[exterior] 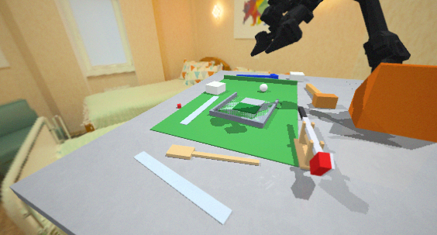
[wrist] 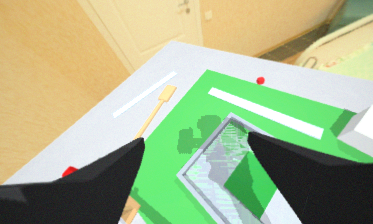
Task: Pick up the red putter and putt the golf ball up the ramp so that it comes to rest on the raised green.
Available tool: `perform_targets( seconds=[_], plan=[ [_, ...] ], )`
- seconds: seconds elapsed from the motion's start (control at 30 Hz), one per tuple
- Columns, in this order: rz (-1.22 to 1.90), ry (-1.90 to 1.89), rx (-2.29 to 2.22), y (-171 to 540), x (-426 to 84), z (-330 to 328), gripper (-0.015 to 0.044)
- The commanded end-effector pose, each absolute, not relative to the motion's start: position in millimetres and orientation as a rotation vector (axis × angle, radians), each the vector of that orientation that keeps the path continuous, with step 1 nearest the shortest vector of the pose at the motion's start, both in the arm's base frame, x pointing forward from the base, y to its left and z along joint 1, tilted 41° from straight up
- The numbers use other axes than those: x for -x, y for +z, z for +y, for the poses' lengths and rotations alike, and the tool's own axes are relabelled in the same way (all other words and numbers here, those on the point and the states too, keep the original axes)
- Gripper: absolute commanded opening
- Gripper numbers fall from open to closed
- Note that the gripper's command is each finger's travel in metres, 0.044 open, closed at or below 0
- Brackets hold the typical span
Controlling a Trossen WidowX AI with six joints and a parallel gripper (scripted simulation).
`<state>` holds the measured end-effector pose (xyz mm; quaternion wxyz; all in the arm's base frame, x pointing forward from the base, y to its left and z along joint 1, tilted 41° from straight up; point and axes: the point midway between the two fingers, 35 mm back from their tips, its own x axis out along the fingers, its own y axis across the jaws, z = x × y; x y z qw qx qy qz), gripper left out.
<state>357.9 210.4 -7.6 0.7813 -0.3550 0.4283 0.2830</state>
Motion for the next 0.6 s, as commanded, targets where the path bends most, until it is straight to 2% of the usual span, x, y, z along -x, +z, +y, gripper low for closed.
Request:
perform_targets(
  seconds=[0.0,0.3,0.57],
  plan=[
    [1.091,0.738,1.047,-56.5,-316.4,193.9,0.044],
    [1.437,1.202,1.716,-122.3,-216.0,134.5,0.044],
    [1.444,1.213,1.729,-125.4,-219.5,128.9,0.044]
  ],
)
